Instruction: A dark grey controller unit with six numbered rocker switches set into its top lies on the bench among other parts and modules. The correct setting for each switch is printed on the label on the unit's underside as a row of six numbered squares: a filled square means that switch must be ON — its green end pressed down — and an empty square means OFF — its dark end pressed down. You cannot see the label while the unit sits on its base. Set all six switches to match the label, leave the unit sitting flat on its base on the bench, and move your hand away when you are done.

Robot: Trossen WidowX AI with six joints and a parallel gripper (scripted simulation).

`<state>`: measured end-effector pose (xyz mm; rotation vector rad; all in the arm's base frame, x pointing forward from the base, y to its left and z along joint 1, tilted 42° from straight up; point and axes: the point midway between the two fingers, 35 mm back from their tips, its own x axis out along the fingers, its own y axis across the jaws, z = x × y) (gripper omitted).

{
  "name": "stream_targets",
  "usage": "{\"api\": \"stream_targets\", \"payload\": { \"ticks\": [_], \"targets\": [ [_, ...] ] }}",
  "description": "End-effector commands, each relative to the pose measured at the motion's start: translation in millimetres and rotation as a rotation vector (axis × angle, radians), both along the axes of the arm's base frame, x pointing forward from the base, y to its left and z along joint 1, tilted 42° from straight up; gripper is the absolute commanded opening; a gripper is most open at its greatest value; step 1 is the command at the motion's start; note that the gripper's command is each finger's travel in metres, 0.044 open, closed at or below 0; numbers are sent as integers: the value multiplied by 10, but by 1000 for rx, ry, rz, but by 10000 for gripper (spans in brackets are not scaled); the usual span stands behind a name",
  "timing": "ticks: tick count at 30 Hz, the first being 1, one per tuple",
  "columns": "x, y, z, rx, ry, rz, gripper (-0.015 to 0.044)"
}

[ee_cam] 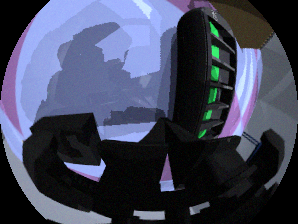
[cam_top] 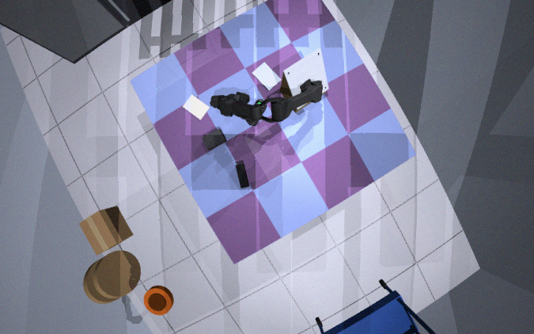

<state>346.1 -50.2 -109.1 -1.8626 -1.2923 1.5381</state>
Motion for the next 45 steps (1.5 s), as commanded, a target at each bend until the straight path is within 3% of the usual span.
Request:
{"api": "stream_targets", "payload": {
  "ticks": [1, 45],
  "targets": [
    [-18, 29, 20, 7, 7, -7, 0],
    [-238, 377, 294, 10, 9, -7, 0]
  ]
}}
